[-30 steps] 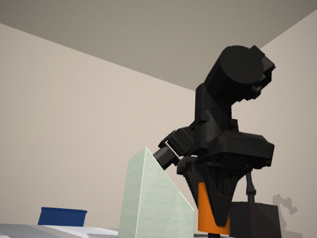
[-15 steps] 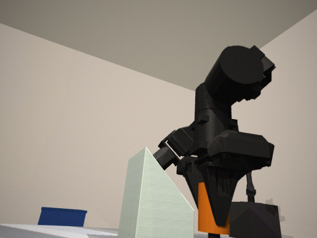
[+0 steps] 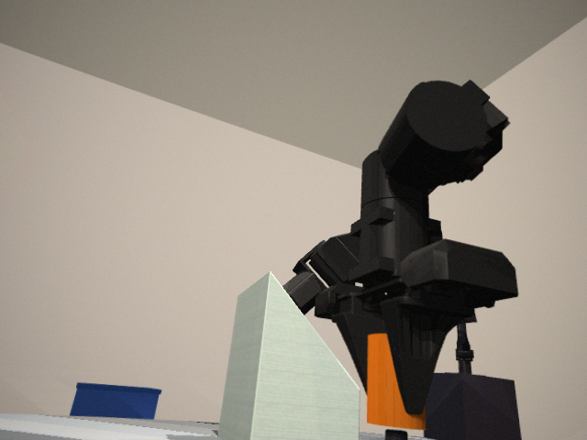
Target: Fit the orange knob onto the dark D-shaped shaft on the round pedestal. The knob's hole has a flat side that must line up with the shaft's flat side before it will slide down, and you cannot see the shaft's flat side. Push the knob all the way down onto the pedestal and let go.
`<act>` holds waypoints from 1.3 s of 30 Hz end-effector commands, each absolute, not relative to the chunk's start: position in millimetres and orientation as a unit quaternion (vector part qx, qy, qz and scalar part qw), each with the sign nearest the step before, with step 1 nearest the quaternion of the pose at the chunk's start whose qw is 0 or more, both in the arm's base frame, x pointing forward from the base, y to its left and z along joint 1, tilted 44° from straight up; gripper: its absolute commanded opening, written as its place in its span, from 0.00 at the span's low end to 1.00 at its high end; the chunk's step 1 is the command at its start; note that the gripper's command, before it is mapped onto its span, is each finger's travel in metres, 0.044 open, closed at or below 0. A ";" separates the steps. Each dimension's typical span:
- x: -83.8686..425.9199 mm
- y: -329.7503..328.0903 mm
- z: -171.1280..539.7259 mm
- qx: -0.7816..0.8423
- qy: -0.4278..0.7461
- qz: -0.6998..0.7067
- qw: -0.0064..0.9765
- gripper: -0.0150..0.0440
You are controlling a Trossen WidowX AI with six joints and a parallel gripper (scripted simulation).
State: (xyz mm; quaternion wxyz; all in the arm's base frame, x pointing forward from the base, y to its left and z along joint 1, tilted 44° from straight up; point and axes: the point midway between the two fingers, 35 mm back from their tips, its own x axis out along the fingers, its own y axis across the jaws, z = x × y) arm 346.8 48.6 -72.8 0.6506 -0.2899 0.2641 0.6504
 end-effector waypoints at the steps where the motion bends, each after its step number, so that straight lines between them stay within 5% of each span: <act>1: 348.0 48.3 -73.8 -0.303 0.251 0.654 0.646 0.25; 39: 345.7 47.1 -71.5 -0.331 0.222 0.665 0.632 0.25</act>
